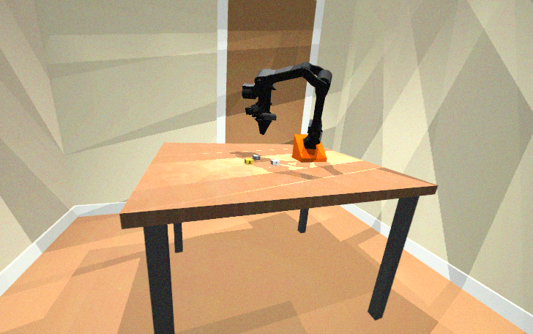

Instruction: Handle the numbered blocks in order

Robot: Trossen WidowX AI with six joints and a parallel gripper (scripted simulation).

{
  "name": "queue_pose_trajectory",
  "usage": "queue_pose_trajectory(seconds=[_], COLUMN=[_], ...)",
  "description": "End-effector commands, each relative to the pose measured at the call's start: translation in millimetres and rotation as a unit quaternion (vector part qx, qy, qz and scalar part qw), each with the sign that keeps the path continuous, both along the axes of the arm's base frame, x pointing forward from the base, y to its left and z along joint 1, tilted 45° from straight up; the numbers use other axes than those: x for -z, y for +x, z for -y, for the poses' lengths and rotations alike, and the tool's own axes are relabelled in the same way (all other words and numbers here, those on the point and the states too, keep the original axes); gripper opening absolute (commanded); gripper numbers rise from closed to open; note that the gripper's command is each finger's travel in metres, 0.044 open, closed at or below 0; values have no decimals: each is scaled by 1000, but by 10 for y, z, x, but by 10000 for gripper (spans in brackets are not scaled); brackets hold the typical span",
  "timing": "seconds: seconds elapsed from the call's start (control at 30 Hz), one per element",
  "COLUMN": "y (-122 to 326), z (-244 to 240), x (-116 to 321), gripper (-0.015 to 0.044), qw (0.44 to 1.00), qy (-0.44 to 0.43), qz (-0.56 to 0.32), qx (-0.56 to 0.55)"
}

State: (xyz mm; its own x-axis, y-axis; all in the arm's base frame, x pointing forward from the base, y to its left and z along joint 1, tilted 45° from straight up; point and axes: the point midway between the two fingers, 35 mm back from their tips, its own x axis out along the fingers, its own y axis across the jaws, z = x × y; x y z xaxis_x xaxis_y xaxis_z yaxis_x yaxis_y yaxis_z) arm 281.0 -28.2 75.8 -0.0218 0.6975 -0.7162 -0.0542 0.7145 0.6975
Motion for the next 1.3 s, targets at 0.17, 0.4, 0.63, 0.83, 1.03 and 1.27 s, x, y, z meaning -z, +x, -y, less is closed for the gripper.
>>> queue_pose_trajectory(seconds=[0.17, 0.4, 0.63, 0.83, 1.03, 1.27], y=[-491, -467, -514, -512, -511, -514], z=[-416, -648, -993, -1020, -1087, -1167], x=[-371, -122, 195, 224, 293, 371], gripper=[120, 225, 400, 400, 400, 400], qw=[1000, 1000, 1000, 1000, 1000, 1000], qy=[5, 3, 7, 7, 7, 7], qz=[2, 3, 3, 3, 3, 3], qx=[-6, -5, -6, -6, -6, -6])
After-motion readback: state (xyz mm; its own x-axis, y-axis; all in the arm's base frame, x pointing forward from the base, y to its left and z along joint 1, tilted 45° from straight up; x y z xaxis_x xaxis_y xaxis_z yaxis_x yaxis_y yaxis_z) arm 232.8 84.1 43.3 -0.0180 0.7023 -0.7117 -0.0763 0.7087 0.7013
